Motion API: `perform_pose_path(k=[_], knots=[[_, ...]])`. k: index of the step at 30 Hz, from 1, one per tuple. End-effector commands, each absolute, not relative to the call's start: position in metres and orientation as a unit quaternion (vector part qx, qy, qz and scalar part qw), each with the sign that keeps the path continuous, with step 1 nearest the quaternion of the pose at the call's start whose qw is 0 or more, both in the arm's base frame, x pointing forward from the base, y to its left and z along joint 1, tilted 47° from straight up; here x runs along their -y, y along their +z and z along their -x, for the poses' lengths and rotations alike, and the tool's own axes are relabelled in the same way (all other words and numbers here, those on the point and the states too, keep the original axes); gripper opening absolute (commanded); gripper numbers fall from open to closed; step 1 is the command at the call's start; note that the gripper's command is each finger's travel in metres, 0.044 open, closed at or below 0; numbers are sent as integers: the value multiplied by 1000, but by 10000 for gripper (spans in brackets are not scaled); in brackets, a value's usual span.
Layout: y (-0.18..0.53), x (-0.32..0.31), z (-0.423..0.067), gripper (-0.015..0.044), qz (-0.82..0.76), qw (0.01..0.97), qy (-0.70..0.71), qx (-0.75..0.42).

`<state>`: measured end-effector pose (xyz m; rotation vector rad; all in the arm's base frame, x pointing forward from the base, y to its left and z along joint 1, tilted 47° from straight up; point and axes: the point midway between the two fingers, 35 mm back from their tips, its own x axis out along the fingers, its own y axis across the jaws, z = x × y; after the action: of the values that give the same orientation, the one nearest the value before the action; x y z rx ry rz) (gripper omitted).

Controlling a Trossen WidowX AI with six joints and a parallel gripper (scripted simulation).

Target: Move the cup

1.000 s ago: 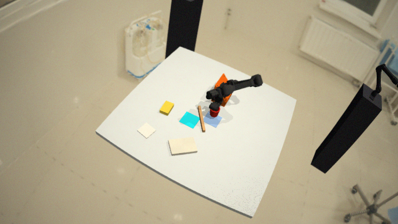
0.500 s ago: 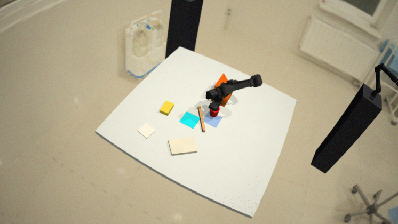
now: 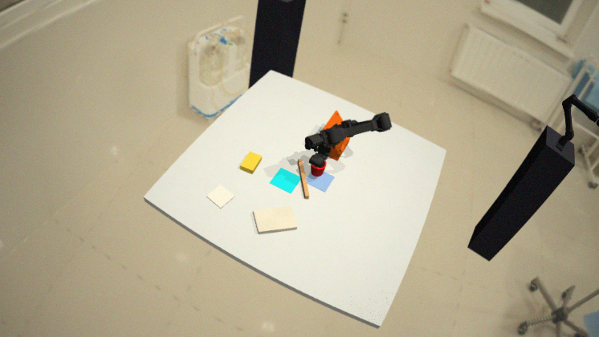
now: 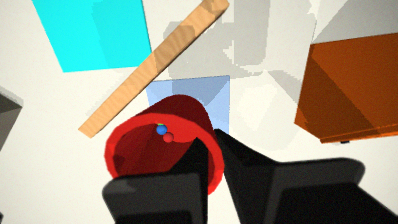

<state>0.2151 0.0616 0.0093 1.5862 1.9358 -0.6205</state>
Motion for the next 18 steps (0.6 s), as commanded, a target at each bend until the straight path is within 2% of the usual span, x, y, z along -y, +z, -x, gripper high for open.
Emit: perform_pose_path(k=[1,18], knots=[[5,-58,-222,0,-589,283,-230,-721],[-10,-46,-243,0,-589,285,-230,-721]])
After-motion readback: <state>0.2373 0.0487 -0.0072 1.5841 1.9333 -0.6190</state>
